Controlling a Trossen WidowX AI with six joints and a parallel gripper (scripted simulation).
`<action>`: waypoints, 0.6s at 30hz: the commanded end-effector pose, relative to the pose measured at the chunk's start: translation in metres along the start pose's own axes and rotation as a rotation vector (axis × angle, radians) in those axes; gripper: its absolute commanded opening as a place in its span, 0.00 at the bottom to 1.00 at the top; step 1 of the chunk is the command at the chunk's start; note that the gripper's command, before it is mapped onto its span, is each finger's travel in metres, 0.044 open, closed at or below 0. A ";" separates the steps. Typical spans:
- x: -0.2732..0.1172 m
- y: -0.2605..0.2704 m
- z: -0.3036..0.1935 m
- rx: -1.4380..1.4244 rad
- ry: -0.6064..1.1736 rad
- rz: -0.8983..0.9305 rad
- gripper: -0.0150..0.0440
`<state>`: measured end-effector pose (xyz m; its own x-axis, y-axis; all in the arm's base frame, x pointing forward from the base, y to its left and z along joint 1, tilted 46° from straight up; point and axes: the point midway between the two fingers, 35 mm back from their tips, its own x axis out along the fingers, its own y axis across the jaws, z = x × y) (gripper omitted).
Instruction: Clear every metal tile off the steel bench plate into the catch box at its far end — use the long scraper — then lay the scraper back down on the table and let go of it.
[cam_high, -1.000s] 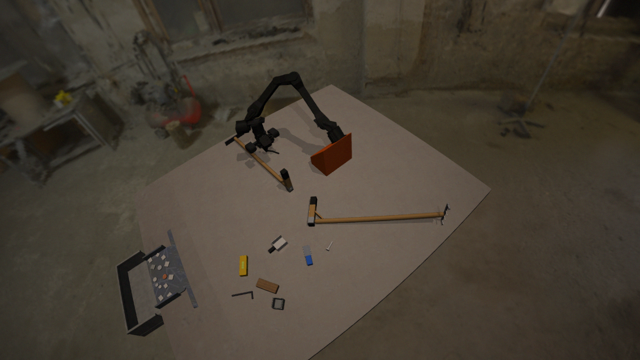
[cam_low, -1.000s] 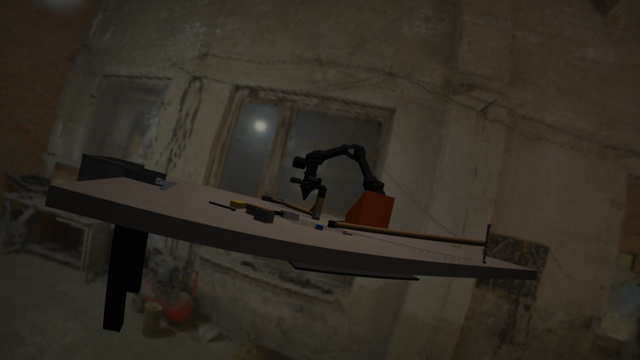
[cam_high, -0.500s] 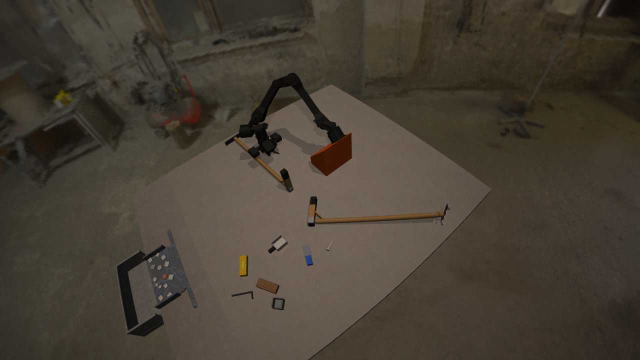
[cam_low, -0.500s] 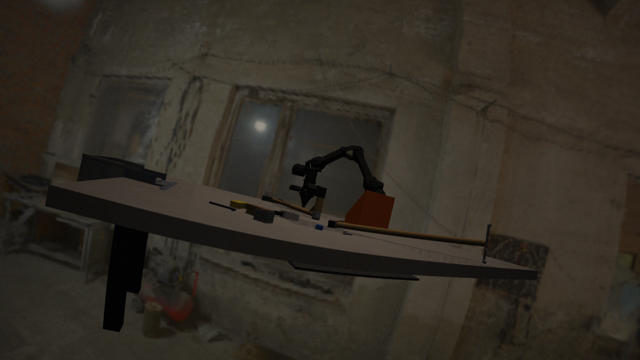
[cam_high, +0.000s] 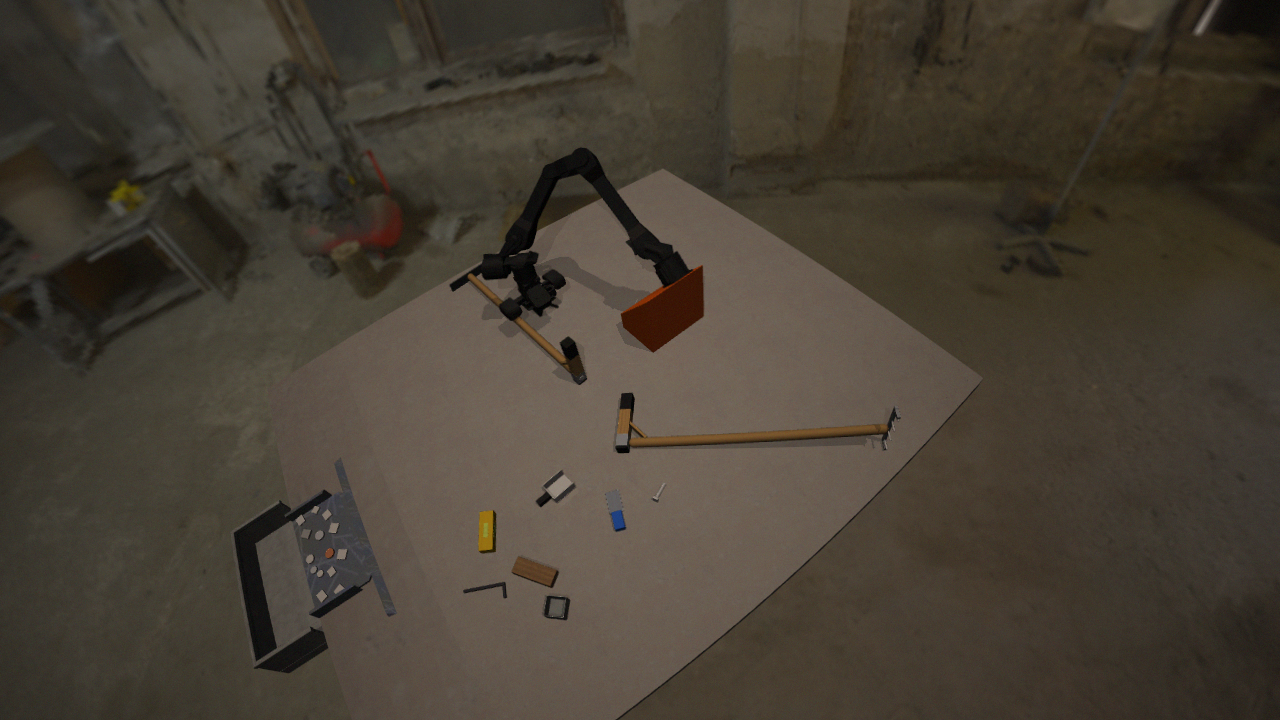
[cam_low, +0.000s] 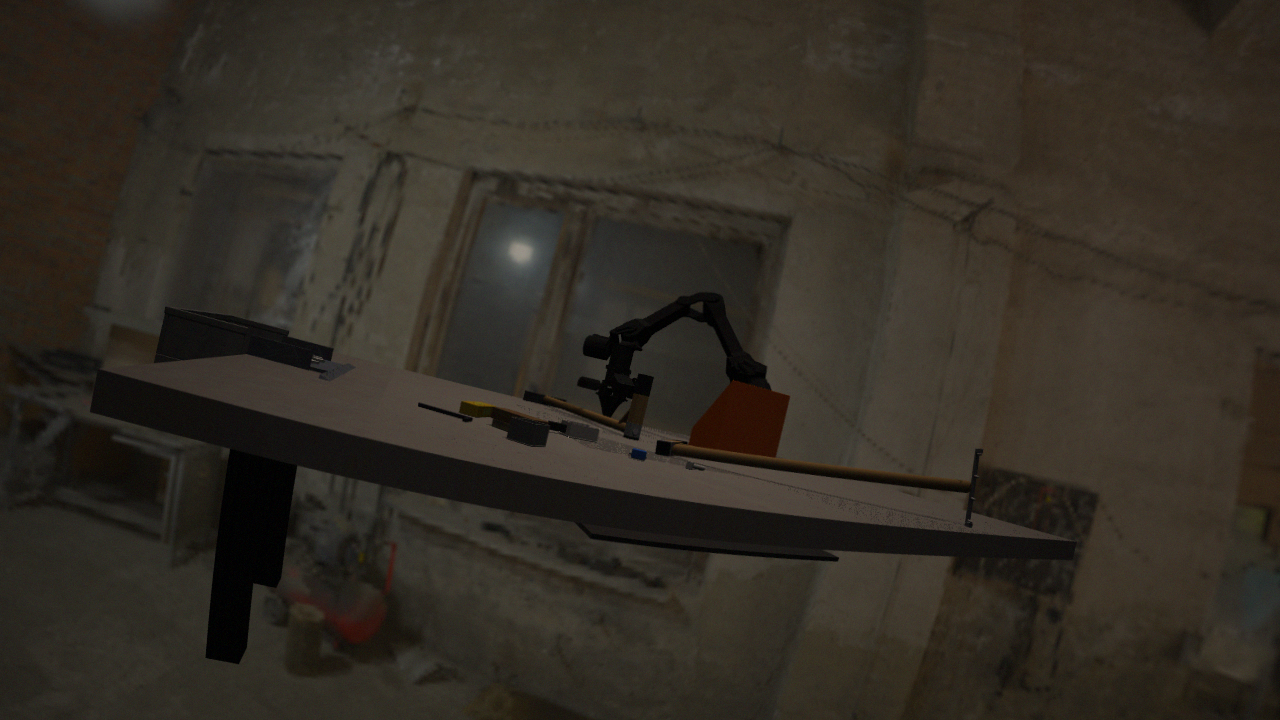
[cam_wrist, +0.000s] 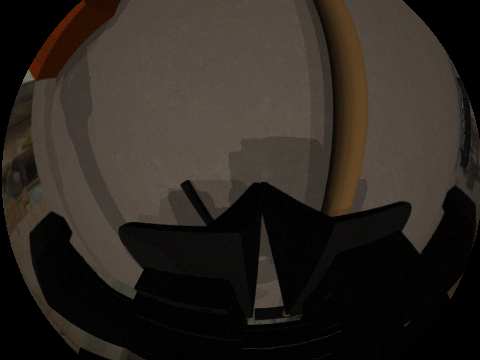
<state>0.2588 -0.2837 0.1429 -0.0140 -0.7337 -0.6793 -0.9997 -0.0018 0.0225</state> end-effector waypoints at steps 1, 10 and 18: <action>0.002 -0.005 0.000 -0.005 -0.005 0.001 0.25; 0.002 -0.013 -0.001 -0.005 -0.006 0.001 0.25; 0.002 -0.021 -0.002 -0.004 -0.006 0.001 0.25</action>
<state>0.2771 -0.2857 0.1449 -0.0072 -0.7309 -0.6824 -0.9997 -0.0098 0.0211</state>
